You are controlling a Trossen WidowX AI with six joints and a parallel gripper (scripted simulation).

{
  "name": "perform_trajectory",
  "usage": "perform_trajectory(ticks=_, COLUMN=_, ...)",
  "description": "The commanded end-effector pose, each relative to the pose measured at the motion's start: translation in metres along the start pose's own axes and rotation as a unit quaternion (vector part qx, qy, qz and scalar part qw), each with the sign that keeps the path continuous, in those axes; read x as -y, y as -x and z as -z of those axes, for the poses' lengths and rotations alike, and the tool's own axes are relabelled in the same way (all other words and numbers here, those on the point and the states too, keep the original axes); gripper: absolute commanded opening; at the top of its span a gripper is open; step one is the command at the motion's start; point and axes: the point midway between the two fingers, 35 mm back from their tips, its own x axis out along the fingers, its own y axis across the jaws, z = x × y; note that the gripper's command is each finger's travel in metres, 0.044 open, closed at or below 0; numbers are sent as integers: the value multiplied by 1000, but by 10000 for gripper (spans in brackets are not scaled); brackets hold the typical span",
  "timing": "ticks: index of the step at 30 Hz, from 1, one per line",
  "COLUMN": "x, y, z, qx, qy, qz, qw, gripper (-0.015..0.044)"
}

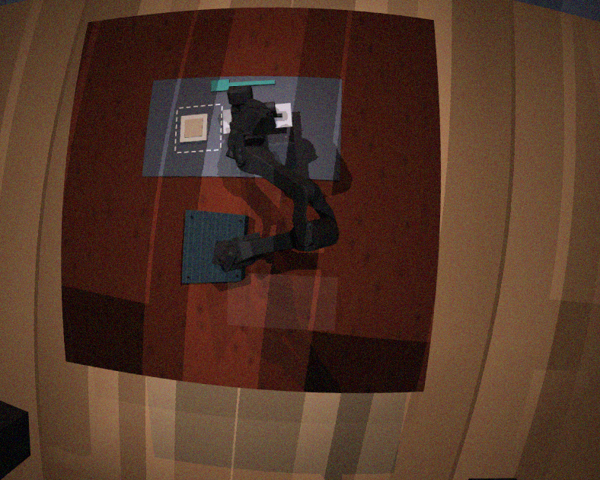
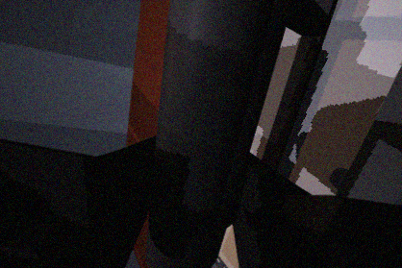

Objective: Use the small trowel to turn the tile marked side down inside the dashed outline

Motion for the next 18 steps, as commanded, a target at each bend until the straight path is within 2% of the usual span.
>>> perform_trajectory(ticks=1, x=-5, y=-7, z=-9, qx=-17, qy=28, qz=5, qw=999, gripper=0)
perform_trajectory(ticks=18, x=11, y=-33, z=-60, qx=-155, qy=187, qz=42, qw=969, gripper=0)
